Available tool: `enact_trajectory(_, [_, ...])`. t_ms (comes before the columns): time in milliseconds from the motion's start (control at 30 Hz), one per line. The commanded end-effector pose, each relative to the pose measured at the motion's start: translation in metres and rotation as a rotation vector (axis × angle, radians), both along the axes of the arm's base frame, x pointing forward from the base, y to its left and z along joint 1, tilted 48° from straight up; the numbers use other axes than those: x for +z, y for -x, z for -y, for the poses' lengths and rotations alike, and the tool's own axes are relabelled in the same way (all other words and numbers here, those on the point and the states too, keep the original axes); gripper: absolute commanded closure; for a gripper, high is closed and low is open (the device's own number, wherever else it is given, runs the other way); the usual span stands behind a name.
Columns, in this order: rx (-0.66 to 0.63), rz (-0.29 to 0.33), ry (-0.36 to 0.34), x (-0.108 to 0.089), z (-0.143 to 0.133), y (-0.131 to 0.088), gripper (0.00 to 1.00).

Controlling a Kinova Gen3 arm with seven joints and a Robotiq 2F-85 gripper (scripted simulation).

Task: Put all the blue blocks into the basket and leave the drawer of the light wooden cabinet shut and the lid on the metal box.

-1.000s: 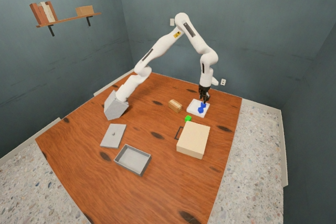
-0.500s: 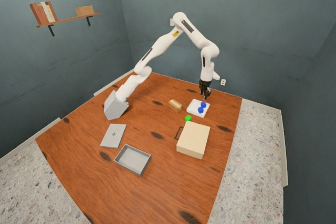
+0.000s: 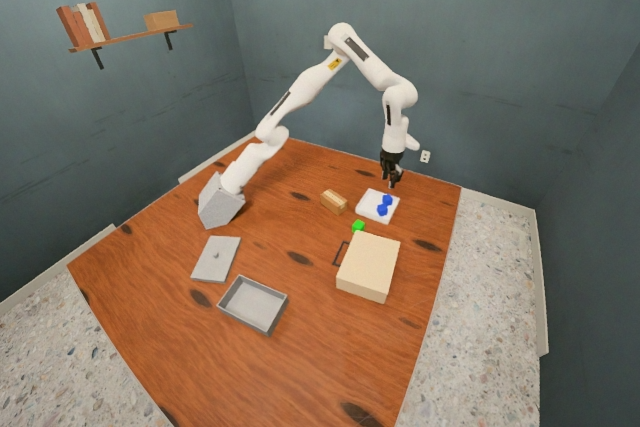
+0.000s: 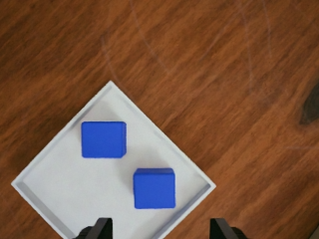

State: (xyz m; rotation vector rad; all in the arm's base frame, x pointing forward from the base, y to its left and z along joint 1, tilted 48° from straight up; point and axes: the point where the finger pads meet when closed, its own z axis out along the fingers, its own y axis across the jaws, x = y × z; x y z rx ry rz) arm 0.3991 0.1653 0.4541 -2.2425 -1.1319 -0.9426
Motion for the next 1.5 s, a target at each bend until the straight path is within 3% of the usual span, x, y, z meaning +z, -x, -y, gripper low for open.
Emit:
enact_trajectory(0, [-0.002, 0.001, 0.006, 0.001, 0.003, 0.001, 0.40])
enact_trajectory(433, [-0.015, -0.015, 0.001, -0.002, 0.006, -0.001, 0.40])
enact_trajectory(967, [-0.123, -0.120, -0.040, -0.020, 0.024, -0.013, 0.40])
enact_trajectory(1200, [-0.231, -0.223, -0.086, -0.035, 0.042, -0.022, 0.40])
enact_trajectory(1467, [-0.403, -0.385, -0.164, -0.060, 0.071, -0.034, 0.40])
